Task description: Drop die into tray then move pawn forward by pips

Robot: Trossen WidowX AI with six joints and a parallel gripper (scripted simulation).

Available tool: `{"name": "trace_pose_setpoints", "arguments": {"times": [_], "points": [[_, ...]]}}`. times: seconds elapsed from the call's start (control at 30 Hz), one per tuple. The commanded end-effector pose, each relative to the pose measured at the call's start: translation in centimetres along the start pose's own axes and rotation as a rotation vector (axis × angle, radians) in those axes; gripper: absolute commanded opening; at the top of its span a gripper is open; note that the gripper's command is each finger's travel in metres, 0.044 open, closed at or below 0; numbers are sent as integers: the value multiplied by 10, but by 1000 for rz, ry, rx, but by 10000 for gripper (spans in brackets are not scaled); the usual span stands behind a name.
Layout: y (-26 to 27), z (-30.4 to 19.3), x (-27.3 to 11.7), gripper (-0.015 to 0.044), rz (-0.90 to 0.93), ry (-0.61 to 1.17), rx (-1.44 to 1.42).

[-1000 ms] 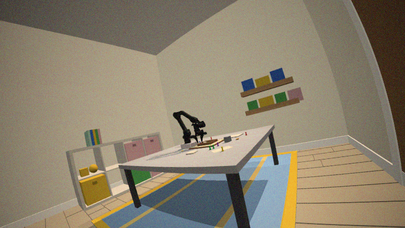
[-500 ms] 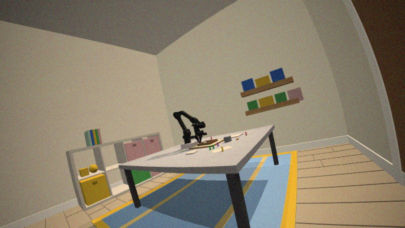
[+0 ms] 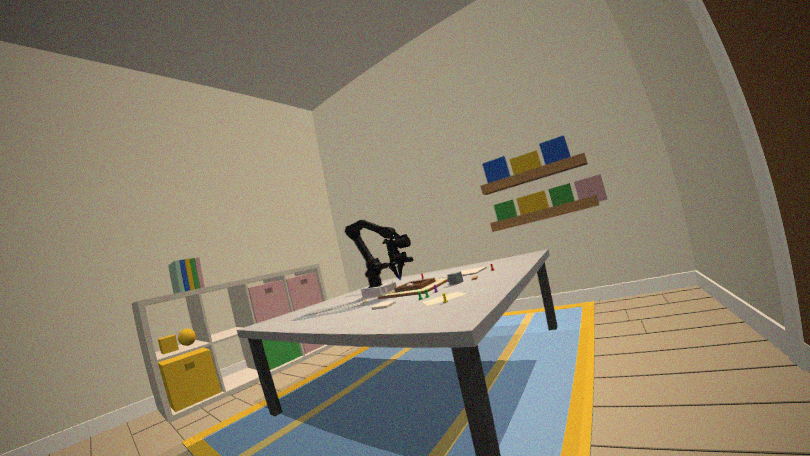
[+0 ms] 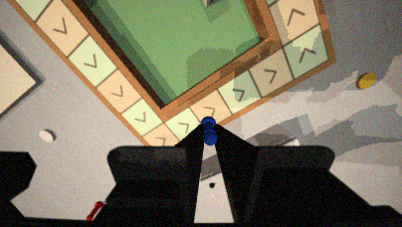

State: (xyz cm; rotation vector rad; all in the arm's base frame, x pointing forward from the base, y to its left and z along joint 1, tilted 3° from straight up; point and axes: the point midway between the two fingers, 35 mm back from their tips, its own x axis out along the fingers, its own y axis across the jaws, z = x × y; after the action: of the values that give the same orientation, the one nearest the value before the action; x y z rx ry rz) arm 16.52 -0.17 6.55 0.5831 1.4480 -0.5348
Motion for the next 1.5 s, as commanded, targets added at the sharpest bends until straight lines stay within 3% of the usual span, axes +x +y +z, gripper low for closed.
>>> {"name": "trace_pose_setpoints", "arguments": {"times": [0.0, 0.43, 1.47], "points": [[0, 0, -23, 0, 1, -9, 3], [-7, -10, -81, 0, 0, -8, 3], [-54, 79, -32, 0, -19, -7, -18]]}}
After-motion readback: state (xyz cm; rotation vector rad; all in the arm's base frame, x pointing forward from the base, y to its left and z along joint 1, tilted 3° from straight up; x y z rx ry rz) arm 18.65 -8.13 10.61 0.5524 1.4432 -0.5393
